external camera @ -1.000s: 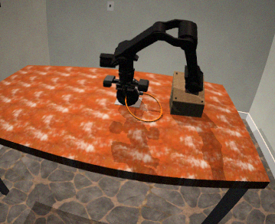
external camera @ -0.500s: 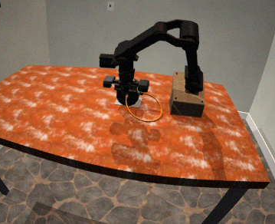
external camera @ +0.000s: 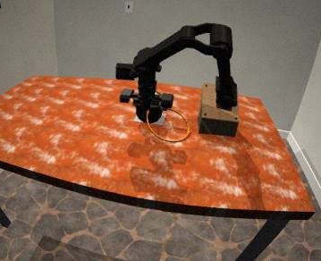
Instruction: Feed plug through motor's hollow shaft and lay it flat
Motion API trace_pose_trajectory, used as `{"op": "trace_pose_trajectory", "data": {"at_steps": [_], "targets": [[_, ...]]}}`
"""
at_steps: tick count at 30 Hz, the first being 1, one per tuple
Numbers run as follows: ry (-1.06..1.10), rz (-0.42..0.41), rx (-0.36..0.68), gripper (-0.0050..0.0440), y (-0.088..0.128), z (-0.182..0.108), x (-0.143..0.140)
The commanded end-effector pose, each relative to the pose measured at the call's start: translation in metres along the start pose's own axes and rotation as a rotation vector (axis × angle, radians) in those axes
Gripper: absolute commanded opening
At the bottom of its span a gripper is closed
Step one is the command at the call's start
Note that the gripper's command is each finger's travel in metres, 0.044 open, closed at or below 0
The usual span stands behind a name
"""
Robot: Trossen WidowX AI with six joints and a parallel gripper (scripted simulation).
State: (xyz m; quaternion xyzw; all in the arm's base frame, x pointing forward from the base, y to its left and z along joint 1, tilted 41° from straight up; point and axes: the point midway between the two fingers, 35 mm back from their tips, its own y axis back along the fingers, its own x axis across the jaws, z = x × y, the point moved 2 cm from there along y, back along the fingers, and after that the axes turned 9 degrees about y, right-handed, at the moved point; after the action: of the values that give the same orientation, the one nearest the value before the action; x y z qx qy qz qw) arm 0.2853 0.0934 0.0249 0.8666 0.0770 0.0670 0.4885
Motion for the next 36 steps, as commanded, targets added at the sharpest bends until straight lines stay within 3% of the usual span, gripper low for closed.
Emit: {"op": "trace_pose_trajectory", "data": {"at_steps": [1,17,36], "targets": [[0.0,0.0,0.0,0.0093,0.0,0.0,0.0],[0.0,0.0,0.0,0.0,0.0,0.0,0.0],[-0.005,-0.006,-0.003,0.0,-0.0018,0.0096,-0.0014]]}}
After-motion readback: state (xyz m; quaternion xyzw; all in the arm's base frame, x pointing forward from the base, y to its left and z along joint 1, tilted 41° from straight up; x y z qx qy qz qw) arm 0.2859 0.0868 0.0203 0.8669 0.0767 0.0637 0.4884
